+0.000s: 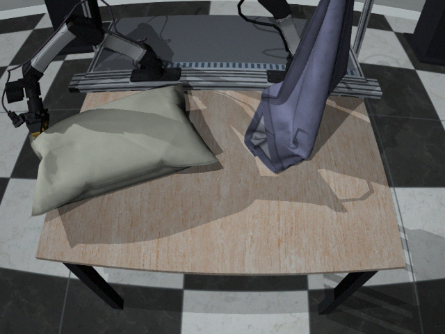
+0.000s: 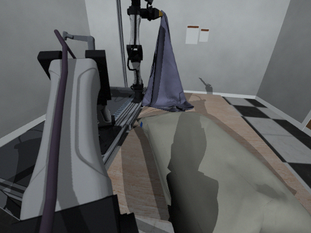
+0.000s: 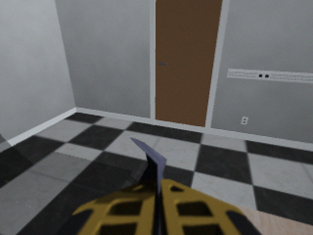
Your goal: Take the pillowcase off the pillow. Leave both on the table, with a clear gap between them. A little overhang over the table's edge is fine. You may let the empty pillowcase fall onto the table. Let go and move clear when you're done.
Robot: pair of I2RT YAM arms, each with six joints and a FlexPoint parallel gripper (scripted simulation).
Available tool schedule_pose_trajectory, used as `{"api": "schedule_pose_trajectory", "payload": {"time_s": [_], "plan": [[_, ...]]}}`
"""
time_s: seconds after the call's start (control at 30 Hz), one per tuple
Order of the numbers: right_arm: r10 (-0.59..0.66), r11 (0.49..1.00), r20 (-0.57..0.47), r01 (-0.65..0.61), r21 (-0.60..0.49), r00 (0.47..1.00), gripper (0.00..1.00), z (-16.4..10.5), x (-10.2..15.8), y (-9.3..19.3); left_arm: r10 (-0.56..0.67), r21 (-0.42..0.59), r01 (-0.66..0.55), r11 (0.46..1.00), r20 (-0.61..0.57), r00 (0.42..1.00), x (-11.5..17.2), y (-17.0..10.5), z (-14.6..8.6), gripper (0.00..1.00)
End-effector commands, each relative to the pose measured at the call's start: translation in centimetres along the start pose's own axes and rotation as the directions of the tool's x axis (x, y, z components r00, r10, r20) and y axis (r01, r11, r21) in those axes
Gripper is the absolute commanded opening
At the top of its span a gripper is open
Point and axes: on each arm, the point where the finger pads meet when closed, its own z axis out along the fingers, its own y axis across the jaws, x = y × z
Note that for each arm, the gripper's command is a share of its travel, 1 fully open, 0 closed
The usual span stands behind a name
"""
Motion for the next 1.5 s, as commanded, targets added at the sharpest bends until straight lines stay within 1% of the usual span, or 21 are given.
{"api": "schedule_pose_trajectory", "payload": {"time_s": [0.0,0.03,0.43,0.5,0.53,0.63,0.77,0.83,0.9,0.97,1.07,1.1,1.2,1.47], "plan": [[-0.033,0.999,0.035,0.034,-0.011,0.999,0.60,-2.3,-0.8,1.7,0.005,-0.012,-0.005,1.000,0.001,1.000,-0.3,1.1,0.2,0.00],[-0.053,0.998,0.050,0.054,-0.017,0.997,0.60,-3.2,-0.8,2.9,0.005,-0.012,-0.005,1.000,0.001,1.000,-0.3,1.1,0.2,0.00],[-0.045,0.999,0.044,0.046,-0.023,0.998,0.60,-5.5,-0.7,4.5,0.005,-0.012,-0.005,1.000,0.001,1.000,-0.3,1.1,0.2,0.00],[-0.045,0.999,0.044,0.046,-0.023,0.998,0.60,-5.5,-0.7,4.5,0.005,-0.012,-0.005,1.000,0.001,1.000,-0.3,1.1,0.2,0.00],[-0.023,1.000,0.019,0.023,-0.002,1.000,0.60,-4.3,-0.6,3.4,0.005,-0.012,-0.005,1.000,0.001,1.000,-0.3,1.1,0.2,0.00],[-0.051,0.999,0.059,0.051,-0.008,0.997,0.60,-6.8,-0.8,5.2,0.005,-0.012,-0.005,1.000,0.001,1.000,-0.3,1.1,0.2,0.00],[-0.042,0.999,0.047,0.042,-0.010,0.998,0.60,-7.1,-0.8,5.4,0.005,-0.012,-0.005,1.000,0.001,1.000,-0.3,1.1,0.2,0.00],[-0.048,0.999,0.056,0.049,-0.013,0.997,0.60,-7.9,-0.8,6.1,0.005,-0.012,-0.005,1.000,0.001,1.000,-0.3,1.1,0.2,0.00],[-0.040,0.999,0.046,0.041,-0.011,0.998,0.60,-7.8,-0.8,6.0,0.005,-0.012,-0.005,1.000,0.001,1.000,-0.3,1.1,0.2,0.00],[-0.046,0.999,0.052,0.046,-0.013,0.998,0.60,-8.6,-0.8,6.6,0.005,-0.012,-0.005,1.000,0.001,1.000,-0.3,1.1,0.2,0.00],[-0.042,0.999,0.048,0.043,-0.012,0.998,0.60,-8.5,-0.8,6.5,0.005,-0.012,-0.005,1.000,0.001,1.000,-0.3,1.1,0.2,0.00],[-0.024,1.000,0.024,0.024,-0.007,0.999,0.60,-7.6,-0.7,5.8,0.005,-0.012,-0.005,1.000,0.001,1.000,-0.3,1.1,0.2,0.00],[-0.019,1.000,0.020,0.019,-0.006,1.000,0.60,-8.0,-0.8,6.0,0.005,-0.012,-0.005,1.000,0.001,1.000,-0.3,1.1,0.2,0.00],[-0.012,1.000,0.014,0.012,-0.005,1.000,0.60,-7.8,-0.6,5.8,0.005,-0.012,-0.005,1.000,0.001,1.000,-0.3,1.1,0.2,0.00]]}}
